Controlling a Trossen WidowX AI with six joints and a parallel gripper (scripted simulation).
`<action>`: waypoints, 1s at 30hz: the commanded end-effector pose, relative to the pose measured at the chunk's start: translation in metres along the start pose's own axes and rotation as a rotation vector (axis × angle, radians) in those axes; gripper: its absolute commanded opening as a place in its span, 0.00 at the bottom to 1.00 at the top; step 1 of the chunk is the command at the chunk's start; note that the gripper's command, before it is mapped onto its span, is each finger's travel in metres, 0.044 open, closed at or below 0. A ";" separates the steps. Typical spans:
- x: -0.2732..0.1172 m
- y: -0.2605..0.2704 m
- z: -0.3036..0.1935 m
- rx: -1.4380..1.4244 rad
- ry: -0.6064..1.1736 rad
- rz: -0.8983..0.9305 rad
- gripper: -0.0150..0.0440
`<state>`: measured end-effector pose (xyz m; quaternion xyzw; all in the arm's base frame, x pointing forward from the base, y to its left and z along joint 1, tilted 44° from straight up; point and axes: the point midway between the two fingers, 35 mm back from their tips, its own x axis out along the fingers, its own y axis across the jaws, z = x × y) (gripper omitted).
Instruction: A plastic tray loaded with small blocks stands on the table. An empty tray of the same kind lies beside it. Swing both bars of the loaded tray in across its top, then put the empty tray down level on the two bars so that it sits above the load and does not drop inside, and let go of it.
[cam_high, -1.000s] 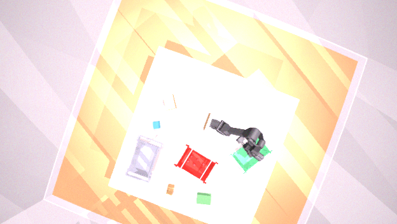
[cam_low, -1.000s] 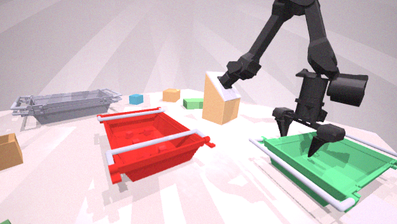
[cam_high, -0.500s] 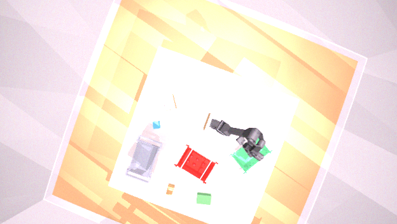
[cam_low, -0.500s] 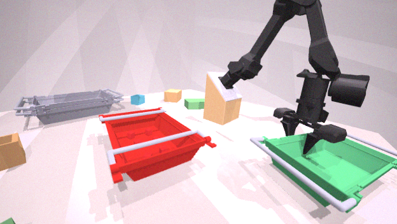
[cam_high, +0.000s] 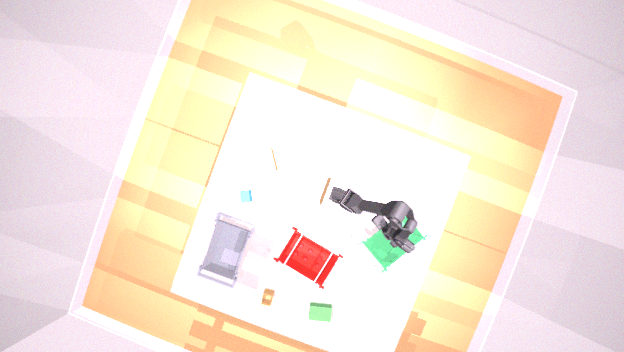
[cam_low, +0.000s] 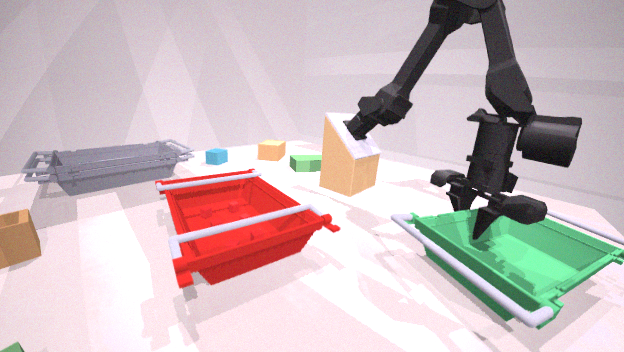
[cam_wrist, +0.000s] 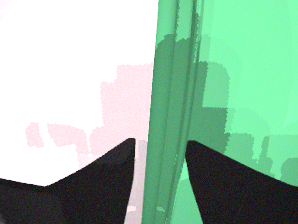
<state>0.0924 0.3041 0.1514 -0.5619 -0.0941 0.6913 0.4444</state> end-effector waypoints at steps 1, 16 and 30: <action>0.000 0.002 0.000 0.006 0.003 0.006 0.44; -0.005 0.001 -0.001 0.006 0.003 0.006 0.27; -0.078 0.000 0.000 0.004 0.005 0.006 0.25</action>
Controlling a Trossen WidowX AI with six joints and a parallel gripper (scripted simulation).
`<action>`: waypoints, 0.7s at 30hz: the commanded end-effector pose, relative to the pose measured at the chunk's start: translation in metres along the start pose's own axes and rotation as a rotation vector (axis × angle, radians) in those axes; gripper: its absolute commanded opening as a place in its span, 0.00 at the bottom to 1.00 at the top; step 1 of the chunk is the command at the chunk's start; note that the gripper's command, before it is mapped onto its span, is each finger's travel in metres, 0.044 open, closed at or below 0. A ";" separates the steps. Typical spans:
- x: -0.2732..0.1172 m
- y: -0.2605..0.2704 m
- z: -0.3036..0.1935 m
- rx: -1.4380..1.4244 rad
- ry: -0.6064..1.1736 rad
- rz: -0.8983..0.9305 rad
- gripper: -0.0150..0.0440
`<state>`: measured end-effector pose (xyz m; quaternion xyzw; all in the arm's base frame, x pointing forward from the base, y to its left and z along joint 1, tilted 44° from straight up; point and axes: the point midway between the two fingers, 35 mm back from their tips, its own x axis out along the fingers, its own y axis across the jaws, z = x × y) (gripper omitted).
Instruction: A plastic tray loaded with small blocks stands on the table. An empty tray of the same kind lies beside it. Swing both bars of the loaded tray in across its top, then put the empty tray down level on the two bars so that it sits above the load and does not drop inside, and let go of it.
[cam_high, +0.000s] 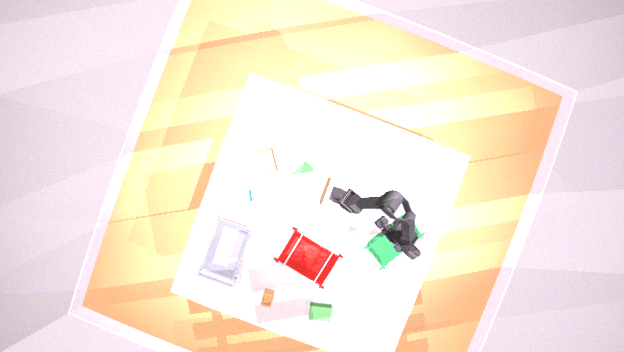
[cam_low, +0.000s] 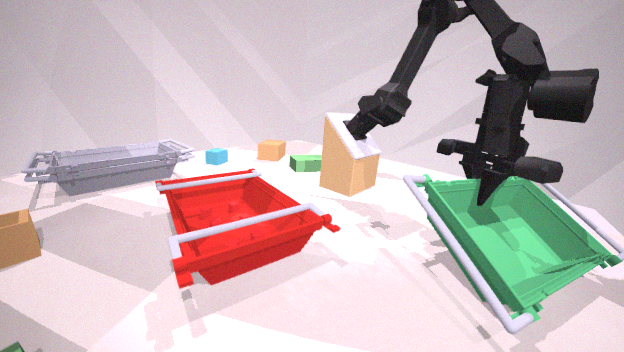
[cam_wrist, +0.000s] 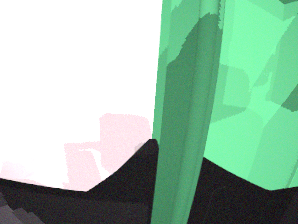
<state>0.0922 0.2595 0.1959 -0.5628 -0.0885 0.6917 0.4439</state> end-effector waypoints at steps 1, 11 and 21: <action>-0.016 0.002 0.001 -0.002 -0.001 -0.001 0.25; -0.017 0.002 0.001 -0.002 -0.001 -0.001 0.25; -0.027 0.001 -0.001 -0.004 0.001 0.001 0.25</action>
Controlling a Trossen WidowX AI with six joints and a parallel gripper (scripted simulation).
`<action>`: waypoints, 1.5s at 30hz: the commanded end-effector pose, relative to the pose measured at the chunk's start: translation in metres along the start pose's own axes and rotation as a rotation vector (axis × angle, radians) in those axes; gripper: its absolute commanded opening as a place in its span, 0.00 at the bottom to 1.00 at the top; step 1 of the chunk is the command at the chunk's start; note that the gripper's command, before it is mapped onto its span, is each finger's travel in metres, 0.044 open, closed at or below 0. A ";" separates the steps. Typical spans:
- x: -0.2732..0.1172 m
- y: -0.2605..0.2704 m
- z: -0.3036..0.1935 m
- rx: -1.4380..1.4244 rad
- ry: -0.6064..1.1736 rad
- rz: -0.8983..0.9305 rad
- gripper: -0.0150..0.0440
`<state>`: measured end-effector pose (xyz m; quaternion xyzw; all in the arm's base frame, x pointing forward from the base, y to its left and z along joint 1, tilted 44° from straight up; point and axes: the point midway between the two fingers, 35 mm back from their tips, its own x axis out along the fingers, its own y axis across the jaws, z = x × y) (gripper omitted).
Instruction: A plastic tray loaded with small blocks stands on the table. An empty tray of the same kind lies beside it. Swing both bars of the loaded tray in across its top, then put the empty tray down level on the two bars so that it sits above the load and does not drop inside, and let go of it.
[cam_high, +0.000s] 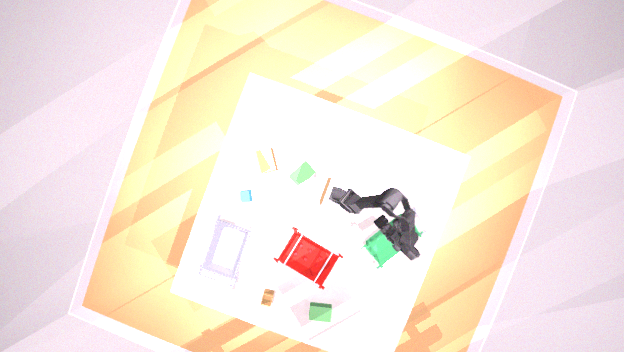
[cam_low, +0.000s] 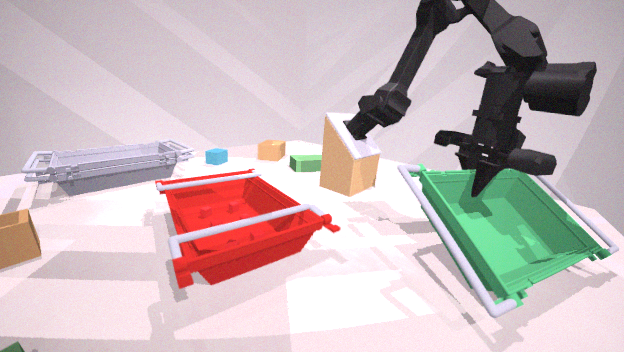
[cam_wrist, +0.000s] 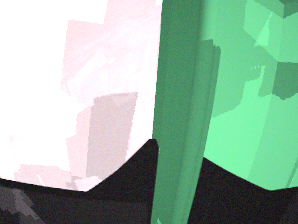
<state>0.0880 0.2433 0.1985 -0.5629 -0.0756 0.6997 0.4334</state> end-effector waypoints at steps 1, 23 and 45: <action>-0.018 -0.010 0.000 -0.011 0.002 -0.034 0.25; -0.099 -0.006 0.003 -0.012 0.004 -0.033 0.25; -0.099 -0.006 0.003 -0.012 0.004 -0.033 0.25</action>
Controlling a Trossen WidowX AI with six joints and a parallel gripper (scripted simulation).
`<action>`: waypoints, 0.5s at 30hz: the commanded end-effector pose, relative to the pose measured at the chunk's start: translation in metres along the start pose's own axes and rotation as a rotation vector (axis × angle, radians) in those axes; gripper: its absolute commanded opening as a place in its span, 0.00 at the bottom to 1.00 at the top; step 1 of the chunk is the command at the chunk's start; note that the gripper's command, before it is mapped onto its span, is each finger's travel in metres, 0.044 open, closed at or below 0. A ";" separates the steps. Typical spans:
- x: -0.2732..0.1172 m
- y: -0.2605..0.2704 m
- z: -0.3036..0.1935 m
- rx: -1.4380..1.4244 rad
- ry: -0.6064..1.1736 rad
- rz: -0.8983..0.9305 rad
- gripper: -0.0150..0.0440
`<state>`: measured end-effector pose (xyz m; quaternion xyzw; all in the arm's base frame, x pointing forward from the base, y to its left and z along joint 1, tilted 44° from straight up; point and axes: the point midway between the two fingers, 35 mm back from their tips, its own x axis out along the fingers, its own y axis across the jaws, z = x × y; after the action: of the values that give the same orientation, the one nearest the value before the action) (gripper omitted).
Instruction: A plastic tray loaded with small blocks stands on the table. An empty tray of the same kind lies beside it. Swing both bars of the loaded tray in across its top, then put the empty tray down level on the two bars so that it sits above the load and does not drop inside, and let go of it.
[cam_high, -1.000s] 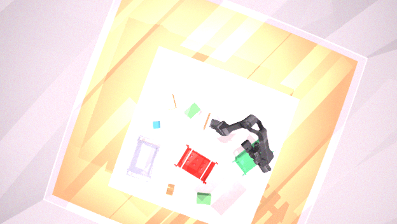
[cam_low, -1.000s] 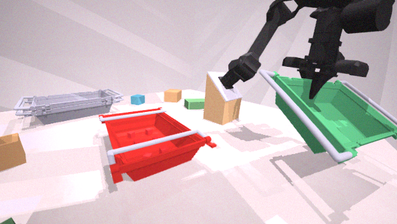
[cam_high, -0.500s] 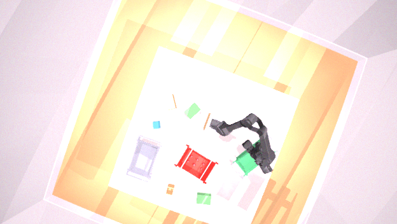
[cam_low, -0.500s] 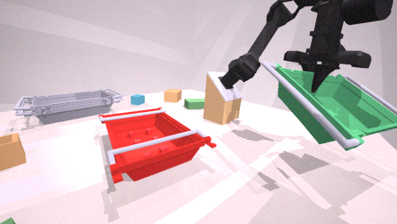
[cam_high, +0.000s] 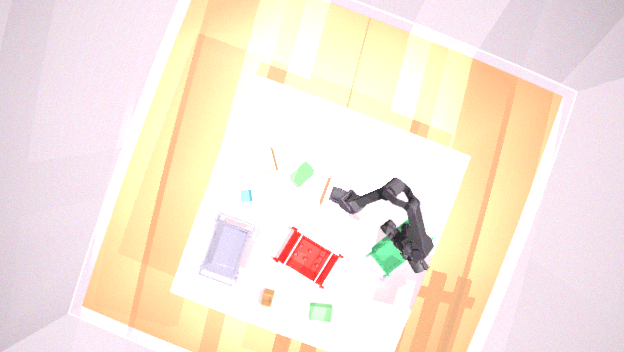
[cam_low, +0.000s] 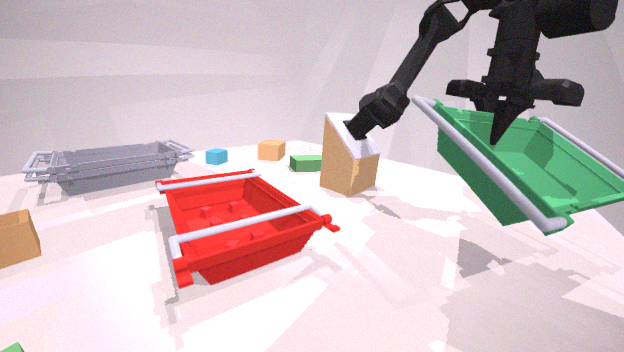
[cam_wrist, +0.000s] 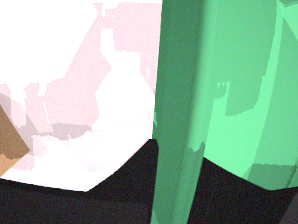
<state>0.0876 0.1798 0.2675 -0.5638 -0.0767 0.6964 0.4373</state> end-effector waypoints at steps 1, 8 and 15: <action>-0.005 -0.004 0.002 -0.014 -0.001 -0.024 0.25; 0.001 -0.011 -0.016 0.047 0.023 -0.003 0.25; 0.008 -0.018 -0.041 0.126 0.048 0.021 0.25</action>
<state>0.1200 0.1820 0.2535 -0.5522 -0.0194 0.6999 0.4525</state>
